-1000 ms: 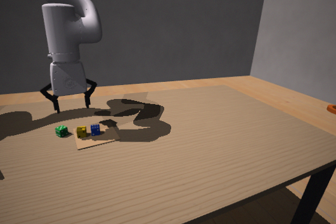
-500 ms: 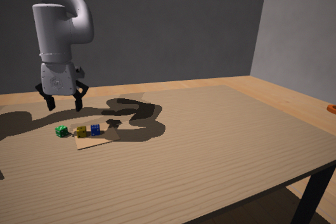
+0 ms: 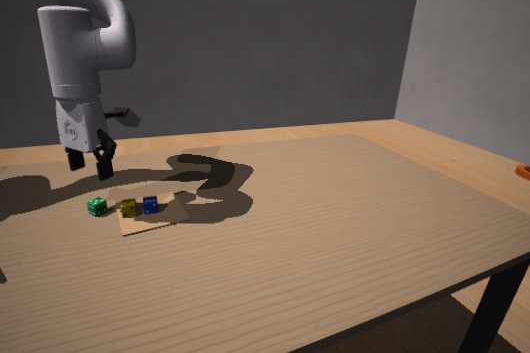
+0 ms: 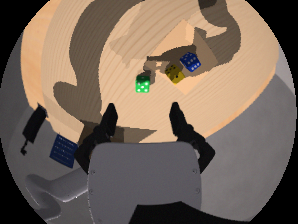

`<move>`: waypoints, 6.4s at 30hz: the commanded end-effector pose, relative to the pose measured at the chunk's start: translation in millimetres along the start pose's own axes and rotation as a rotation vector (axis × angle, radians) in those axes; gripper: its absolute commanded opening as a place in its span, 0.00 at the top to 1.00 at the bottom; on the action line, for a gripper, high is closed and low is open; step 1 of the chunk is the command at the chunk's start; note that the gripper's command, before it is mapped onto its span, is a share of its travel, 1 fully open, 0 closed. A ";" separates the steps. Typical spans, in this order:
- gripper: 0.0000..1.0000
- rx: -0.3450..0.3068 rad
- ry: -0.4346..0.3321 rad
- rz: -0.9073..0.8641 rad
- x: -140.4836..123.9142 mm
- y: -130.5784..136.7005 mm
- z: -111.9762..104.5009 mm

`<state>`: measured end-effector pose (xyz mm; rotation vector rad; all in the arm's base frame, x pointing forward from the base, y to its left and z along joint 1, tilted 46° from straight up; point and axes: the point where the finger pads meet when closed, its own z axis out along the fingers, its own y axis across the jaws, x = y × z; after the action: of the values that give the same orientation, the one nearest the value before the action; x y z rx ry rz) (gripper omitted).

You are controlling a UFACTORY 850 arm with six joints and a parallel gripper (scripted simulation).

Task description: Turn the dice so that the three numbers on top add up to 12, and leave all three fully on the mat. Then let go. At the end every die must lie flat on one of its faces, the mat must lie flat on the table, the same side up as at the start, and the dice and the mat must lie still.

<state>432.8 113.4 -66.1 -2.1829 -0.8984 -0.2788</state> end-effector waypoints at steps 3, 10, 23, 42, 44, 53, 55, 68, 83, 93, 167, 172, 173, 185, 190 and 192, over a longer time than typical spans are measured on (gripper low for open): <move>0.00 0.003 -0.006 0.056 -0.9 -1.7 -0.6; 0.53 0.003 -0.006 0.056 -0.9 -1.7 -0.6; 0.53 0.003 -0.006 0.056 -0.9 -1.7 -0.6; 0.53 0.003 -0.006 0.056 -0.9 -1.7 -0.5; 0.53 0.003 -0.006 0.056 -0.9 -1.7 -0.3; 0.53 0.003 -0.006 0.057 -0.8 -1.7 4.0; 0.53 0.003 -0.006 0.057 -0.8 -1.7 5.8; 0.53 0.003 -0.006 0.057 -0.6 -1.6 20.0; 0.53 0.003 -0.006 0.057 -0.4 -1.6 39.7; 0.53 0.003 -0.006 0.057 -0.3 -1.6 47.7; 0.53 0.003 -0.006 0.057 0.2 -1.0 50.8; 0.53 0.003 -0.006 0.057 0.2 -1.0 50.8; 0.53 0.003 -0.006 0.057 0.2 -1.0 50.8; 0.53 0.003 -0.006 0.057 0.2 -1.0 50.8; 0.53 0.003 -0.006 0.057 0.2 -1.0 50.8; 0.53 0.003 -0.006 0.057 0.2 -1.0 50.9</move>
<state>427.6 150.5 -101.2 -2.2027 -0.8385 -0.2411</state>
